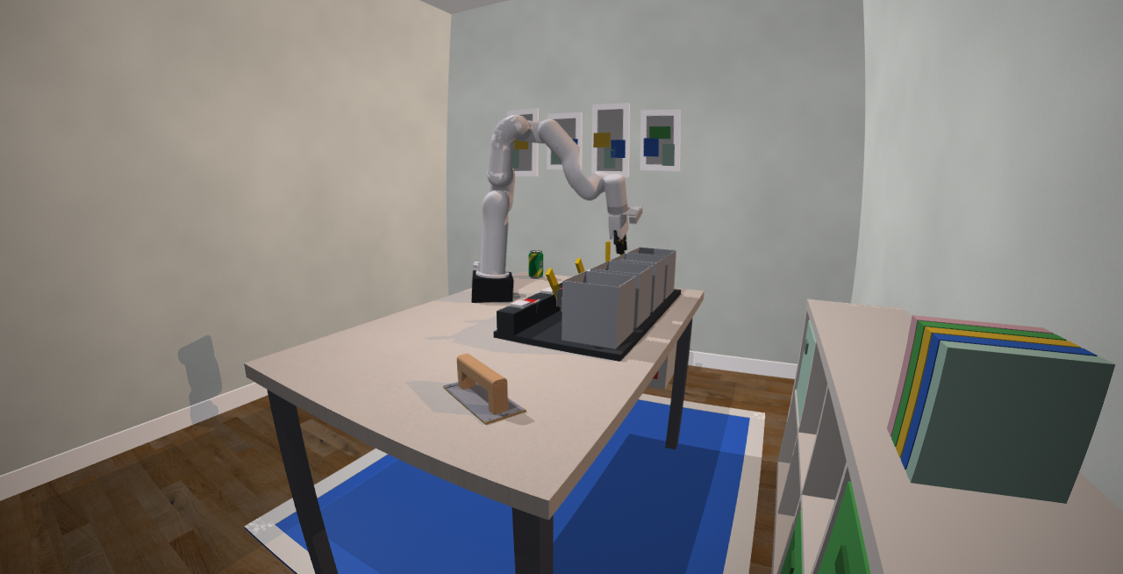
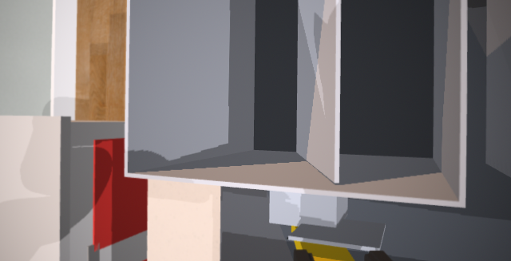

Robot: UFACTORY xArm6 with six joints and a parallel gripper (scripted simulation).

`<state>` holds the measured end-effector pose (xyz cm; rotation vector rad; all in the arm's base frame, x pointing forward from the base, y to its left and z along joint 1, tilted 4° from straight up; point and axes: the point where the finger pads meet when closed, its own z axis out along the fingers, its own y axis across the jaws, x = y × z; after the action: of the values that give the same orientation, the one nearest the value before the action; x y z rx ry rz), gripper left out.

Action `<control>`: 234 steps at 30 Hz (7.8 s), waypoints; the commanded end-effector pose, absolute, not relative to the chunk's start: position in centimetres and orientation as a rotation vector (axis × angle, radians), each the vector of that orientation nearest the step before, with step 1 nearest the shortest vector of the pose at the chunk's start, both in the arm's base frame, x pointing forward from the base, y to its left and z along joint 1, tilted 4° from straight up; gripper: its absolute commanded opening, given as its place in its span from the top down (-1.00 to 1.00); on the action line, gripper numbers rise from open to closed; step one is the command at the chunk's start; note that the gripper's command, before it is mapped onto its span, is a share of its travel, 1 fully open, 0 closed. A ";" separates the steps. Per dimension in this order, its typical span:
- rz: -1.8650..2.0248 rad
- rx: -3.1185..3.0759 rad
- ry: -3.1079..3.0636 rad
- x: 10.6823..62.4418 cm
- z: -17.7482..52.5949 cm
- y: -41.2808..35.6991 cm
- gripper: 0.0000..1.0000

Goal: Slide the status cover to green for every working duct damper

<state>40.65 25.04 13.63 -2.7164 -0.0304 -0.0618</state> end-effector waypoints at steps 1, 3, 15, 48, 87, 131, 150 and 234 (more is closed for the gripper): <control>-0.068 -2.731 -0.031 40.8 13.9 25.2 0.62; -0.068 -2.740 -0.031 40.8 13.9 25.3 0.62; -0.070 -2.800 -0.029 40.7 14.1 25.9 0.62; -0.077 -3.024 -0.022 40.7 14.6 28.1 0.62; -0.079 -3.068 -0.021 40.7 14.7 28.5 0.46; -0.079 -3.068 -0.021 40.4 19.8 28.1 0.22; -0.079 -3.069 -0.021 40.7 22.6 28.0 0.22; -0.081 -3.103 -0.020 51.4 25.0 28.5 0.22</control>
<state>51.33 28.50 24.73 -3.1053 -0.0197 -0.0732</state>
